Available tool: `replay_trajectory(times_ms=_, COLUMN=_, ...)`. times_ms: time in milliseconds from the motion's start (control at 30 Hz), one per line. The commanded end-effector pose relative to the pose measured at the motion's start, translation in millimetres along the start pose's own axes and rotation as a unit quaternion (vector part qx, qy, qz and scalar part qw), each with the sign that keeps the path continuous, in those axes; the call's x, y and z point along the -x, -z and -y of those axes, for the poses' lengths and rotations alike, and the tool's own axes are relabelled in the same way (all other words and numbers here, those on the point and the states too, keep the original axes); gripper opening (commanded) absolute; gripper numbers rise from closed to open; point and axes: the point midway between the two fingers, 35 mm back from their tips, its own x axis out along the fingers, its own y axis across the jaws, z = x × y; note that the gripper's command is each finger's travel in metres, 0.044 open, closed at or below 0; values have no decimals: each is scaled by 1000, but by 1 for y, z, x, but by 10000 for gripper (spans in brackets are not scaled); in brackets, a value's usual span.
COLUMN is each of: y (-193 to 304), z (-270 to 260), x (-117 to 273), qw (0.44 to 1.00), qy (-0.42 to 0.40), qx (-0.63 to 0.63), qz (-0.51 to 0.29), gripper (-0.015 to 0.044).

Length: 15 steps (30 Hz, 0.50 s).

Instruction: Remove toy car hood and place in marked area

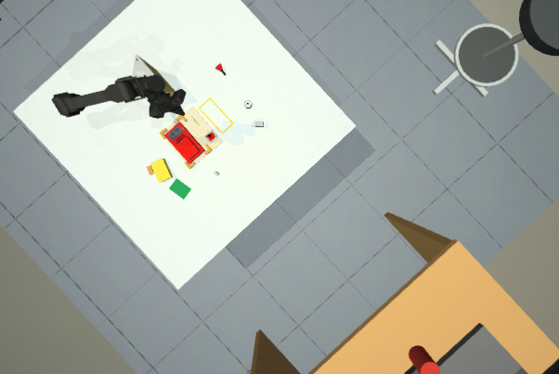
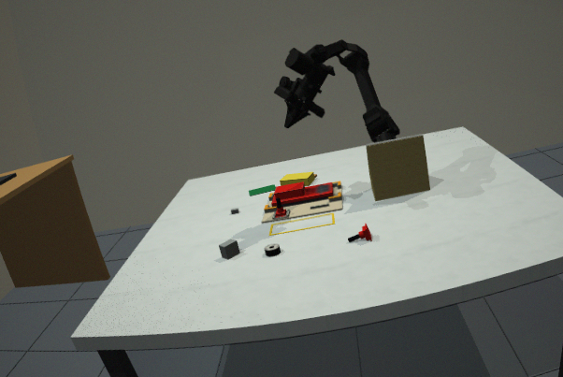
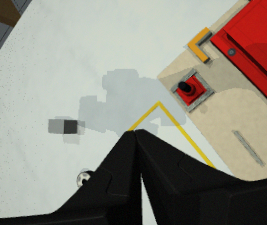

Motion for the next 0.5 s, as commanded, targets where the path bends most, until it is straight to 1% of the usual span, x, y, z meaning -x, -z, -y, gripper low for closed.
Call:
replay_trajectory(times_ms=0, y=-1, z=1, x=-1, qw=1000, qy=2, qx=3, qz=-1, gripper=26)
replay_trajectory(times_ms=200, y=-22, z=24, x=-42, qw=992, qy=76, qx=89, qz=-51, gripper=184)
replay_trajectory(times_ms=467, y=-48, z=73, x=-98, qw=955, qy=152, qx=202, qz=-157, gripper=394)
